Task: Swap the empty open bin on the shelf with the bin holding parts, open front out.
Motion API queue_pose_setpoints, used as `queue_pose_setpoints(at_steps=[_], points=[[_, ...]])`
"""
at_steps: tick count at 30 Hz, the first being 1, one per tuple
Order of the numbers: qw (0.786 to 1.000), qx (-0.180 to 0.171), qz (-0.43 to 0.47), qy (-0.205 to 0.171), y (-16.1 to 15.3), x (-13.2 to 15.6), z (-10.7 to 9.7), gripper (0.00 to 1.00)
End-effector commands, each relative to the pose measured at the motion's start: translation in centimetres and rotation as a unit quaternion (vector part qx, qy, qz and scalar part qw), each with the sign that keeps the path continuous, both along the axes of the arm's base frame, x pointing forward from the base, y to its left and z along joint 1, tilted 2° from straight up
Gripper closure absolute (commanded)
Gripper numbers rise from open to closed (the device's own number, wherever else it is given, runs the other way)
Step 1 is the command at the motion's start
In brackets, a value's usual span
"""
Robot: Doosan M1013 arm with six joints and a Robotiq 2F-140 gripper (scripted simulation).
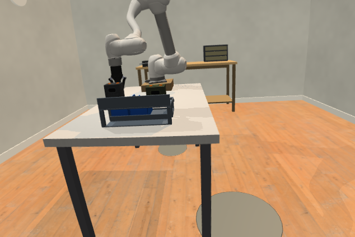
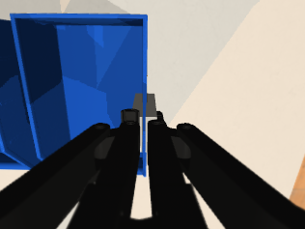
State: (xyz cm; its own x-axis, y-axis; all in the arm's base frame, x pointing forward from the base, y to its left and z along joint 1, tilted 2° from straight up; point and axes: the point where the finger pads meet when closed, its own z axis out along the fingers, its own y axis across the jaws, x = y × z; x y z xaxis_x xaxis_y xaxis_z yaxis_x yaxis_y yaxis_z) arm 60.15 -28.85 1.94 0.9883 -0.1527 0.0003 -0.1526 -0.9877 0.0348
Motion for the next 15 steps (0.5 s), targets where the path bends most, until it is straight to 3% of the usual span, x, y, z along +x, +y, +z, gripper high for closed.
queue_pose_setpoints(at_steps=[1, 15], points=[[1.0, 0.0, 0.0, 0.0, 0.0, 0.0, -0.07, 0.9], [1.0, 0.0, 0.0, 0.0, -0.02, 0.0, -0.69, 0.9]])
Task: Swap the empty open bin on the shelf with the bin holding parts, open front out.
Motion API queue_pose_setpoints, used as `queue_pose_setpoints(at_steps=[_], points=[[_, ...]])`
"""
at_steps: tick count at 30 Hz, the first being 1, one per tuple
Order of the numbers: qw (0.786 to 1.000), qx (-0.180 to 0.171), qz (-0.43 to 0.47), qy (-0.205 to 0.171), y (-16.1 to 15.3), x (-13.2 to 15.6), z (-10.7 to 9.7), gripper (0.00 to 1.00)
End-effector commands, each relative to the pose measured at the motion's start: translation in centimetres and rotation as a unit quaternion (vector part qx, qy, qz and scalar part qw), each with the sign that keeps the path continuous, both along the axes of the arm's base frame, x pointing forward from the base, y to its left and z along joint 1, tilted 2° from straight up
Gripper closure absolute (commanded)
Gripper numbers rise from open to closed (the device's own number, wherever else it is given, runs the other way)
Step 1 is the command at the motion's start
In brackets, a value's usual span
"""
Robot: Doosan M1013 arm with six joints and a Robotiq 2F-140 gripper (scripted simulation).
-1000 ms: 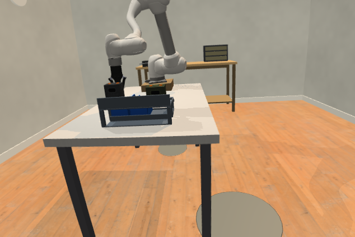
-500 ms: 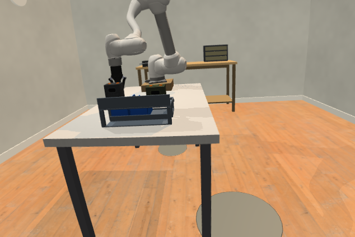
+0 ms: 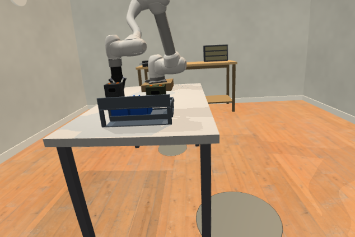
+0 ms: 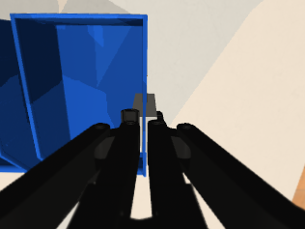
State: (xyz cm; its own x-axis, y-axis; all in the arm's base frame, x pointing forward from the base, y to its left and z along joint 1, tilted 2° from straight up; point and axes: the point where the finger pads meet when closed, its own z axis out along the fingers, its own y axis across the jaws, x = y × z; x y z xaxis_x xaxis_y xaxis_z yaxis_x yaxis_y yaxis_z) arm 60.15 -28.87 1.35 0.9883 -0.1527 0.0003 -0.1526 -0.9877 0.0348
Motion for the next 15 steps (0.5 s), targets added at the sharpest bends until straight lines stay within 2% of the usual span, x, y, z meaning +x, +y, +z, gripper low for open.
queue_pose_setpoints(at_steps=[1, 13, 14, 15], points=[[1.0, 0.0, 0.0, 0.0, 0.0, 0.0, -0.11, 0.9], [1.0, 0.0, 0.0, 0.0, 0.0, 0.0, -0.11, 0.9], [1.0, 0.0, 0.0, 0.0, 0.0, 0.0, -0.11, 0.76], [1.0, 0.0, 0.0, 0.0, 0.0, 0.0, -0.11, 0.76]])
